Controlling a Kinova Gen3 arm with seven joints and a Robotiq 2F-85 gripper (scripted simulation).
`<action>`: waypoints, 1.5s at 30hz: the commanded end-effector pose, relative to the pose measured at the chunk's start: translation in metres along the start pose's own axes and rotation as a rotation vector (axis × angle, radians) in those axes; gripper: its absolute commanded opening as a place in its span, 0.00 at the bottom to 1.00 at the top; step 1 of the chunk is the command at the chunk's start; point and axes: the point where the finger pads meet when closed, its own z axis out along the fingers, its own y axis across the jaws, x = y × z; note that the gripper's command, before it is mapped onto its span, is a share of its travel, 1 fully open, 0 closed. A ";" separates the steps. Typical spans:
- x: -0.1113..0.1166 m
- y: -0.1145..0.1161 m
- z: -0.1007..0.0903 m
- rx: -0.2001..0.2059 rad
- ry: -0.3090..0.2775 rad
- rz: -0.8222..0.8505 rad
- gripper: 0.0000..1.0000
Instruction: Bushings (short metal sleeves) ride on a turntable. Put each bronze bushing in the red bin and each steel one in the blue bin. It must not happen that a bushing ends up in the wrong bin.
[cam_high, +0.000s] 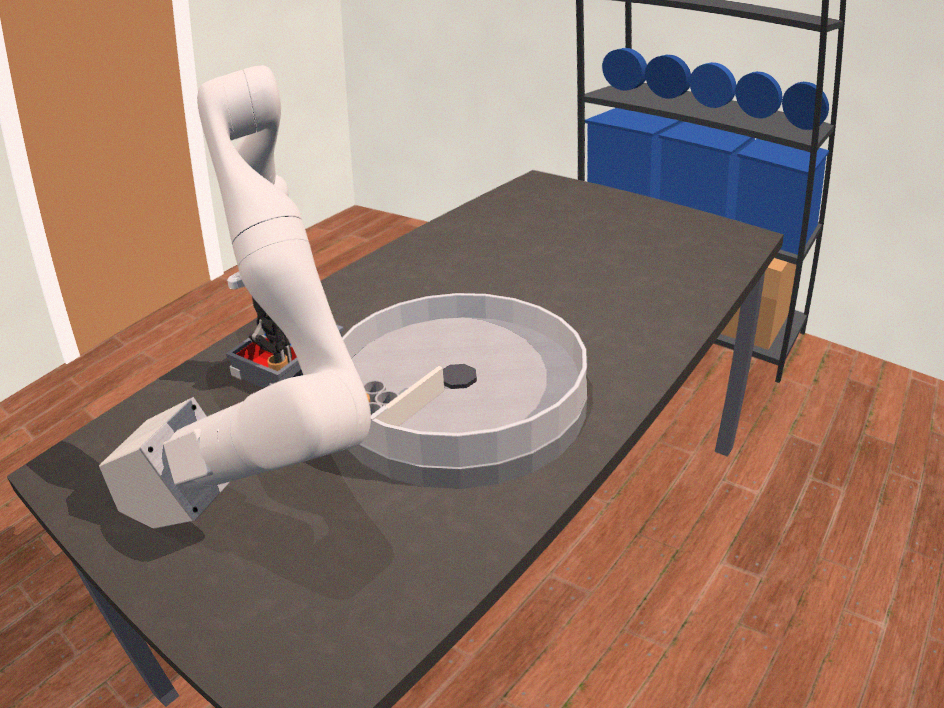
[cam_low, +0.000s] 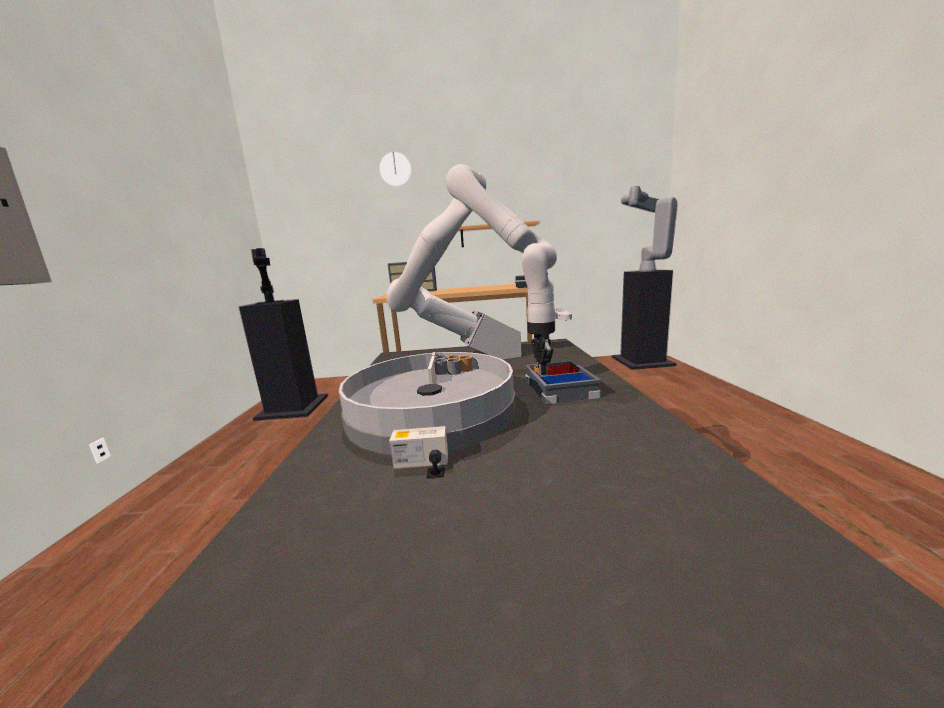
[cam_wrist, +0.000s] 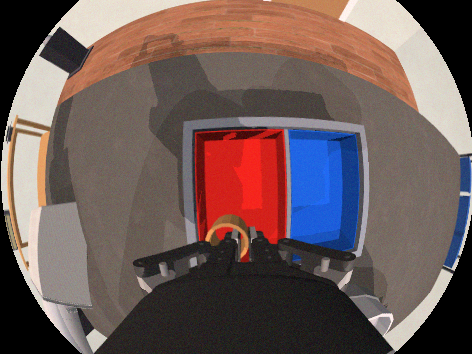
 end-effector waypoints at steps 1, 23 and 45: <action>0.000 0.000 0.003 0.000 -0.001 0.000 0.00; 0.000 0.000 0.005 0.000 -0.001 0.000 0.19; 0.000 0.000 0.005 0.000 0.000 0.000 0.19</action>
